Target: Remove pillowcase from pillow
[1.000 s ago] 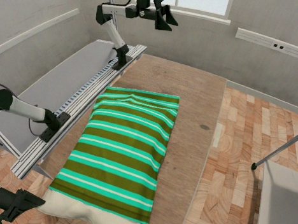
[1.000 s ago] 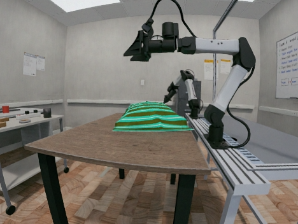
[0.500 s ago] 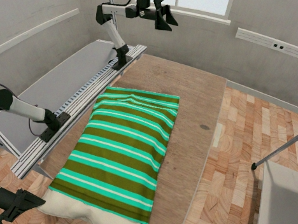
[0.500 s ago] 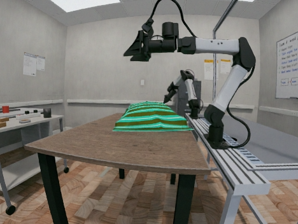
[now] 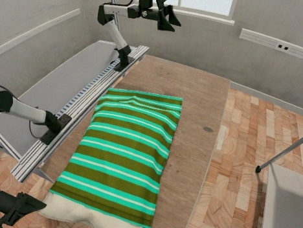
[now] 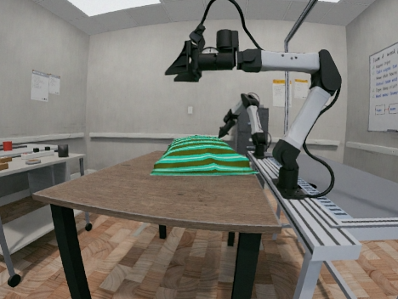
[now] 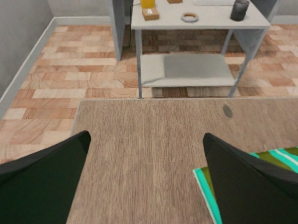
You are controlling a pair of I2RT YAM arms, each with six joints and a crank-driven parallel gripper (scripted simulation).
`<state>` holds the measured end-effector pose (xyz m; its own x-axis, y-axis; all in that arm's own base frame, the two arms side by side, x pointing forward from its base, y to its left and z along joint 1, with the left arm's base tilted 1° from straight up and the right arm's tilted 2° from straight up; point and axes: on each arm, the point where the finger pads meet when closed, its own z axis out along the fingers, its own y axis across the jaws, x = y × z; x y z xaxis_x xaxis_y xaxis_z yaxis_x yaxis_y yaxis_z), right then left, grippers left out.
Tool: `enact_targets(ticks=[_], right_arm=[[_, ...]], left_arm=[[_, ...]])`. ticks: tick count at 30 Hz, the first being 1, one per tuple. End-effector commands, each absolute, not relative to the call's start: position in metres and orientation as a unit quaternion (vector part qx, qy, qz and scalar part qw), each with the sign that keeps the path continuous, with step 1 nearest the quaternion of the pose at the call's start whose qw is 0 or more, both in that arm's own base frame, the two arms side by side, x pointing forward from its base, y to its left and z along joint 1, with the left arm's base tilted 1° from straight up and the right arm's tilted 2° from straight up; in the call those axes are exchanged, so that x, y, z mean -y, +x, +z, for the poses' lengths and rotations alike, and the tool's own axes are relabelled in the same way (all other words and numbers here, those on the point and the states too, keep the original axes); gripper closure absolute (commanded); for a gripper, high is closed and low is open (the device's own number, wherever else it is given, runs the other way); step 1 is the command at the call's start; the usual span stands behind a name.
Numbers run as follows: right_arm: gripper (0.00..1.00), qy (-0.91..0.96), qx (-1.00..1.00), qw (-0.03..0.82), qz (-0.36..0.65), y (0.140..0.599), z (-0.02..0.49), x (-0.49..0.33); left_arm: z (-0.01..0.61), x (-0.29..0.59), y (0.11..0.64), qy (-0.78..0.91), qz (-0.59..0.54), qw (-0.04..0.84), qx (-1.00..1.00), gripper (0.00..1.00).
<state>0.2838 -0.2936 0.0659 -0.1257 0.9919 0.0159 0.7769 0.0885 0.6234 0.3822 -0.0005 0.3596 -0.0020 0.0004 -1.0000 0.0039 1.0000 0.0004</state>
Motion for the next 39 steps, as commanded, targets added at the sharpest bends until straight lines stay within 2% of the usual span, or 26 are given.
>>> enact_targets(ticks=[1, 29, 32, 35, 39], right_arm=[[0.99, 0.614, -0.711, 0.237, 0.248, 0.287, 0.076, 0.299], [0.99, 0.622, -0.706, 0.233, 0.244, 0.293, 0.062, 0.335], [0.99, 0.617, -0.709, 0.245, 0.240, 0.293, 0.073, 0.333], [0.99, 0.627, -0.704, 0.218, 0.251, 0.287, 0.047, 0.324], [0.99, 0.628, -0.705, 0.214, 0.252, 0.286, 0.037, 0.323]], left_arm=[[0.370, -0.001, 0.382, -0.004, -0.001, 0.712, -0.702, 0.00], [0.370, -0.001, 0.382, -0.004, -0.001, 0.712, -0.702, 0.00], [0.370, -0.001, 0.382, -0.004, -0.001, 0.712, -0.702, 0.00], [0.370, -0.001, 0.382, -0.004, -0.001, 0.712, -0.702, 0.00], [0.370, -0.001, 0.382, -0.004, -0.001, 0.712, -0.702, 0.00]])
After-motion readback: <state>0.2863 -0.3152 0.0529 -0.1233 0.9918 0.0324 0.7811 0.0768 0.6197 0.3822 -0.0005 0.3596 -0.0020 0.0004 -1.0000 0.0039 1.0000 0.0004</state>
